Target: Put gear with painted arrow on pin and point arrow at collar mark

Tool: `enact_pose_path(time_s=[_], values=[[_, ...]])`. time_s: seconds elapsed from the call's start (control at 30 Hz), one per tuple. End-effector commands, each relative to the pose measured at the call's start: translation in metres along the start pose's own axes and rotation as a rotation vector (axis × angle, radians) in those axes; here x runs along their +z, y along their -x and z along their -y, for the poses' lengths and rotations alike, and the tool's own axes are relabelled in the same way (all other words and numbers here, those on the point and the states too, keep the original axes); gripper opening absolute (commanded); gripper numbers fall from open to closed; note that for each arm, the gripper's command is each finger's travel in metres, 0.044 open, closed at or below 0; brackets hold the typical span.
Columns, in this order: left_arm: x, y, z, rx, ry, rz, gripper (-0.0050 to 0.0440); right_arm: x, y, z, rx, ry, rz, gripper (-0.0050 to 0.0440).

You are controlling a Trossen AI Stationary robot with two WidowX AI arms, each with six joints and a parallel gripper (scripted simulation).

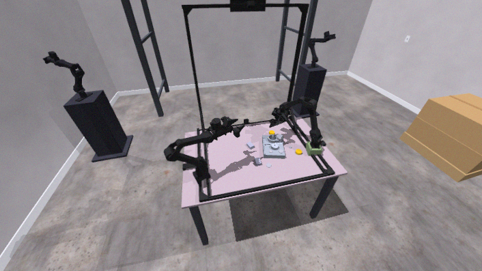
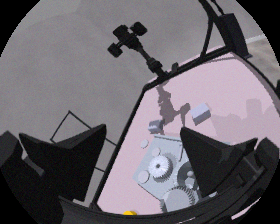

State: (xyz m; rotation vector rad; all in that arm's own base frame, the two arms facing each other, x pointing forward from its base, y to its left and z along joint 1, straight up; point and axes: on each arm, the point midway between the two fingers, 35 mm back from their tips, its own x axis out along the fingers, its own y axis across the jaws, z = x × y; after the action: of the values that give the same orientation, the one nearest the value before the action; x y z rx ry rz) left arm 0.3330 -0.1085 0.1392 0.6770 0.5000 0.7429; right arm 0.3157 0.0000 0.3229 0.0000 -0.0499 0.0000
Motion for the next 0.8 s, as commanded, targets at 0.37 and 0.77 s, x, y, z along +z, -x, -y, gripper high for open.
enact_pose_path(time_s=[0.37,0.77], values=[[0.0,0.0,0.0,0.0,0.0,0.0,0.04,0.0,0.0,0.0,0.0,0.0,0.0,0.04],[-0.0038,-0.0045,-0.0001,-0.007,-0.044,-0.034,0.04,0.0019,0.0018,0.0046,0.0,0.001,-0.001,0.04]])
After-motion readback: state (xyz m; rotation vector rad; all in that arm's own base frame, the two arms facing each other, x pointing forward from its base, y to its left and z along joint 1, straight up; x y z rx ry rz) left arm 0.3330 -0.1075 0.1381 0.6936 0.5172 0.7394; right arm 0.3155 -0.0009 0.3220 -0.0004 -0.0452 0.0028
